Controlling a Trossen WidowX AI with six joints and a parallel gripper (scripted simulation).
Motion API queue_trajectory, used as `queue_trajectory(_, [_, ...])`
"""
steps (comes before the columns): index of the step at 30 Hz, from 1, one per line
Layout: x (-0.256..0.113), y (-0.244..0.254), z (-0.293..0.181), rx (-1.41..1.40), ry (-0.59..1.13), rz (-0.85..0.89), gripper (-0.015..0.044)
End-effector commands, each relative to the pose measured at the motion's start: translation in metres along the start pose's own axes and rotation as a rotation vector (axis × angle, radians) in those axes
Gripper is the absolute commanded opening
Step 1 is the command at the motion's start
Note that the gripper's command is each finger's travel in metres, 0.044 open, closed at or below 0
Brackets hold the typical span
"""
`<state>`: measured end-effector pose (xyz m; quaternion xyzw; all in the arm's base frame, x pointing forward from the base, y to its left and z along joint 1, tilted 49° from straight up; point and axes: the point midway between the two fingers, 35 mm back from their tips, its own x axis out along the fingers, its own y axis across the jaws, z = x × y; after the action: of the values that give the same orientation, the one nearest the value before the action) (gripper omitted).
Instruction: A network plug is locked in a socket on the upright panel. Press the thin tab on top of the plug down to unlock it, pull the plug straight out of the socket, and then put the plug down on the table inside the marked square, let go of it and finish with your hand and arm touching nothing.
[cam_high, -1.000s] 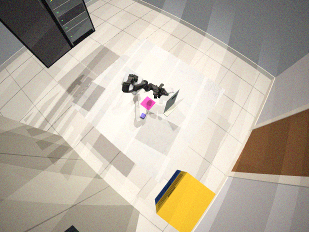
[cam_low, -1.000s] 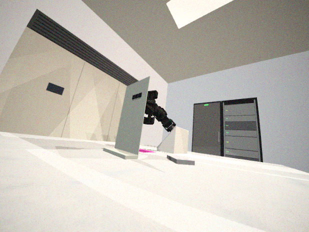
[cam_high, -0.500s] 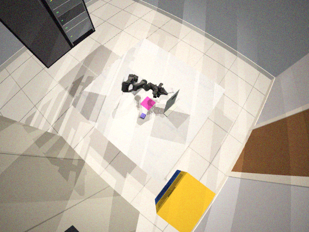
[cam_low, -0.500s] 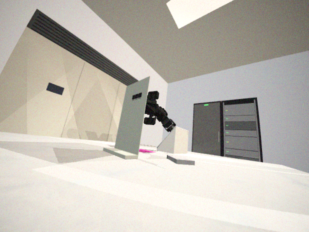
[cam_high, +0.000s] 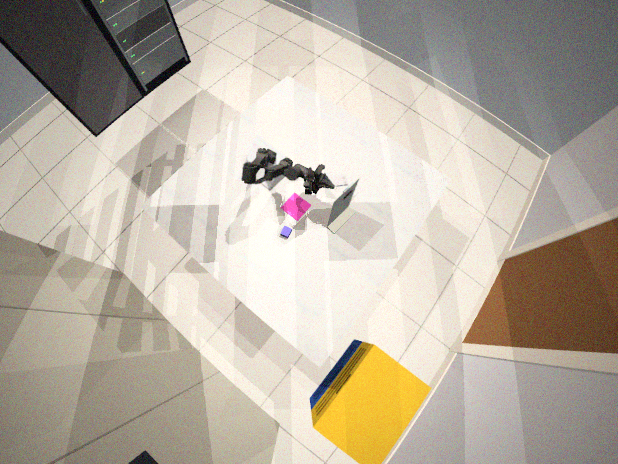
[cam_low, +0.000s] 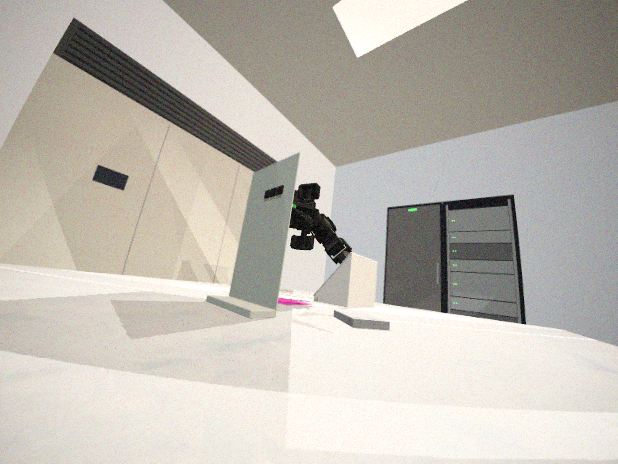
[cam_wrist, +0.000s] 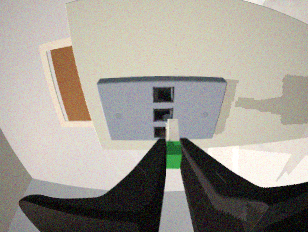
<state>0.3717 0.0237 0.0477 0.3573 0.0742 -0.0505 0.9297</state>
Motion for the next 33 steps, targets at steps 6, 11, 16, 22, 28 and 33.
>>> queue_trajectory(6, [-0.007,0.0,-0.002,0.006,0.003,-0.007,0.0])
queue_trajectory(11, [-0.01,0.0,-0.003,0.006,0.006,-0.011,0.0])
queue_trajectory(16, [-0.013,0.0,-0.004,0.007,0.009,-0.014,0.0])
queue_trajectory(22, [-0.017,0.0,-0.006,0.007,0.013,-0.018,0.0])
queue_trajectory(28, [-0.017,0.01,-0.006,0.001,0.01,-0.011,0.0])
queue_trajectory(33, [-0.022,0.024,-0.007,0.002,0.003,-0.005,0.0])
